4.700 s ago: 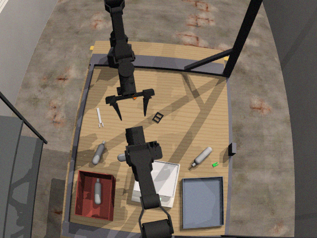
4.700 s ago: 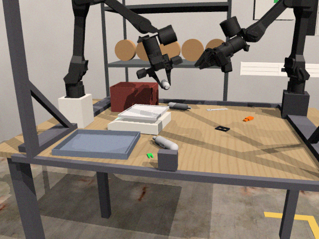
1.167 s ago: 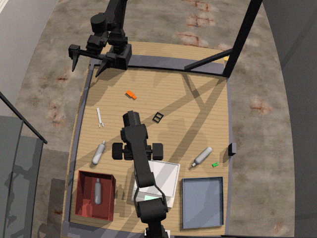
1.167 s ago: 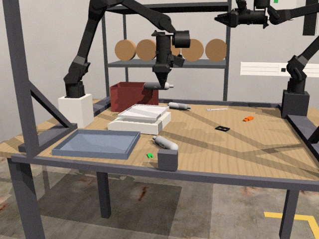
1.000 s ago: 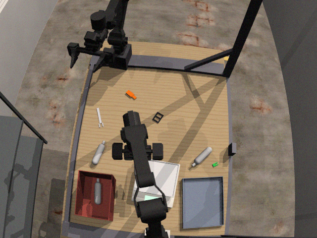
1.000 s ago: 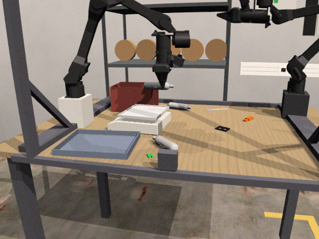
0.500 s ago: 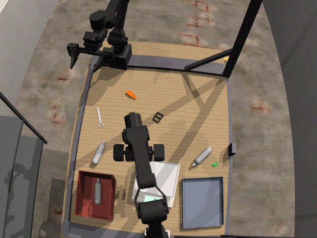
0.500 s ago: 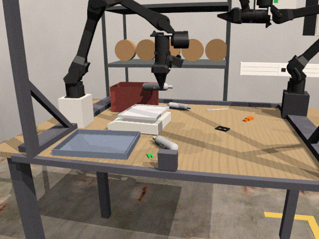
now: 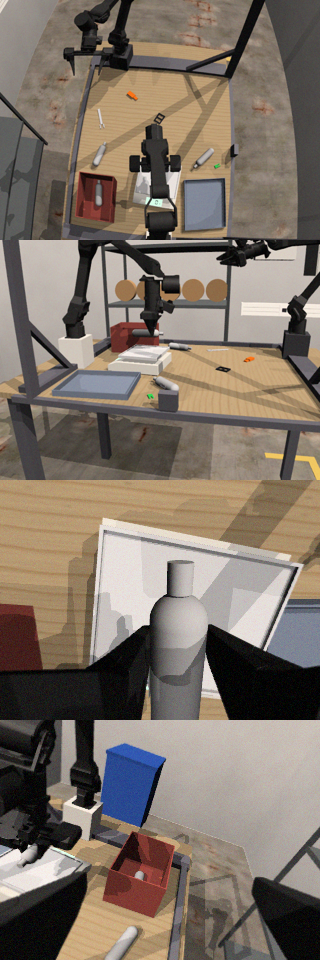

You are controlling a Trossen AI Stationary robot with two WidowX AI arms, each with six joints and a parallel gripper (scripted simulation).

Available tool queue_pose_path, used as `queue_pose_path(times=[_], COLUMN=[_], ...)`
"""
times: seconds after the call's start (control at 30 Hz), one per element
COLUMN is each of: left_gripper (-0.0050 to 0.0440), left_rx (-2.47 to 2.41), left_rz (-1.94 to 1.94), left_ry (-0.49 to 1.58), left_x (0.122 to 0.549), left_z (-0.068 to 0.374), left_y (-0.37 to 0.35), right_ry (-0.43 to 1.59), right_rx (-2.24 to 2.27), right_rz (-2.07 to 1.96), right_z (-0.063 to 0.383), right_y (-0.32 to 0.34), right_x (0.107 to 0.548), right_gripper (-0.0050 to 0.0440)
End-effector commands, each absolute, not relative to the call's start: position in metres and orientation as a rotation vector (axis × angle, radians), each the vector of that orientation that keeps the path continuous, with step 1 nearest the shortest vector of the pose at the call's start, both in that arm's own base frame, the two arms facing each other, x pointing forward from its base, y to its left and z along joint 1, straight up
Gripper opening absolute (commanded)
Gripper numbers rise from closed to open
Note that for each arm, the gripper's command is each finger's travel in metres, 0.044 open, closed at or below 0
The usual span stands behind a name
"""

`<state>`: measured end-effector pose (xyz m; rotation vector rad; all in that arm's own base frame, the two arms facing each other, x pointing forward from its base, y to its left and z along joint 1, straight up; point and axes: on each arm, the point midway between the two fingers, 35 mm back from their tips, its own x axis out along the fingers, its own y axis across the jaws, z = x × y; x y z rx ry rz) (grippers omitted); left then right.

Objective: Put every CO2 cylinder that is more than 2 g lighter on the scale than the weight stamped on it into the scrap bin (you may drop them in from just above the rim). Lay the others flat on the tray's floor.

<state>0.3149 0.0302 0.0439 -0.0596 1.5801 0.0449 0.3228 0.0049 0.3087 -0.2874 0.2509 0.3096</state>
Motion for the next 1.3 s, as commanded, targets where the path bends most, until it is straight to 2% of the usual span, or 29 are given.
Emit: queue_pose_path(times=[0.0, 0.33, 0.6, 0.93, 1.27], left_gripper=[-0.005, -0.005, -0.005, -0.005, -0.005], left_rx=[-0.058, -0.055, -0.056, -0.055, -0.054], left_rz=[0.048, 0.046, 0.046, 0.046, 0.045], left_ry=[1.552, 1.564, 1.578, 1.556, 1.556], left_x=[0.312, 0.308, 0.307, 0.311, 0.311], left_z=[0.049, 0.042, 0.02, 0.025, 0.025], left_y=[0.021, 0.014, 0.014, 0.014, 0.015], right_ry=[0.297, 0.387, 0.519, 0.585, 0.632], right_rx=[-0.333, -0.329, -0.214, -0.214, -0.224], right_rz=[0.395, 0.572, 0.69, 0.679, 0.589], right_z=[0.317, 0.315, 0.302, 0.275, 0.224], right_y=[0.005, 0.009, 0.017, 0.035, 0.11], right_x=[0.32, 0.302, 0.275, 0.288, 0.316], right_gripper=[0.044, 0.044, 0.044, 0.044, 0.044])
